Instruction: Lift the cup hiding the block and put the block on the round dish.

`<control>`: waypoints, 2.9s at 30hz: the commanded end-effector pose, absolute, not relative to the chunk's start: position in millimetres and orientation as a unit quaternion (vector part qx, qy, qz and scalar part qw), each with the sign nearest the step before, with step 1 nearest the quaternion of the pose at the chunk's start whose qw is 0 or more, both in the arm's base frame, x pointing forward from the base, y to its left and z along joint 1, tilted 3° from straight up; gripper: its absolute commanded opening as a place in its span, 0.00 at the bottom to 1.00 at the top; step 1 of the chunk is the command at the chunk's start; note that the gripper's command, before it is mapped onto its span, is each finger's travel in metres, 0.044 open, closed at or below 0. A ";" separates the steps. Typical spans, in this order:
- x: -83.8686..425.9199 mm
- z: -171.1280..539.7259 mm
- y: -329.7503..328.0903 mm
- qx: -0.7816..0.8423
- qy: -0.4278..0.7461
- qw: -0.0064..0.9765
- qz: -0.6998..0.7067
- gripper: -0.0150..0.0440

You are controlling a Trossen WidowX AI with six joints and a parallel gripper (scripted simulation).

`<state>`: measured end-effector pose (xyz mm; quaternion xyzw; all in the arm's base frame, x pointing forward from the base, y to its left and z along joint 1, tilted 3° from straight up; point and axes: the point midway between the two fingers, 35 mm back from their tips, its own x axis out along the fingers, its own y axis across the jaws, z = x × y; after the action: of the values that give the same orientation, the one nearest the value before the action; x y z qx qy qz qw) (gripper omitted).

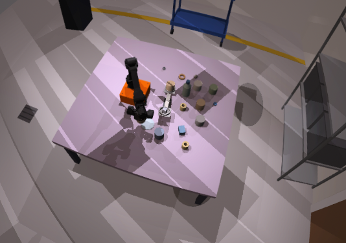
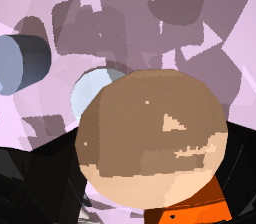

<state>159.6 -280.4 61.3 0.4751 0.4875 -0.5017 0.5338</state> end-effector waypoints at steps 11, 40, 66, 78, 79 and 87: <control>100.5 34.3 -292.2 0.471 0.487 0.537 -0.503 0.25; 101.0 -13.3 -295.8 0.472 0.486 0.534 -0.505 0.52; 123.6 50.6 -288.1 0.425 0.502 0.579 -0.482 0.69; 153.6 56.4 -279.3 0.314 0.582 0.649 -0.376 0.69; 156.2 56.9 -278.3 0.303 0.589 0.654 -0.366 0.69; 177.5 61.0 -269.6 0.213 0.633 0.690 -0.278 0.69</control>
<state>171.3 -271.7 59.6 0.2426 0.6201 -0.3053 0.6807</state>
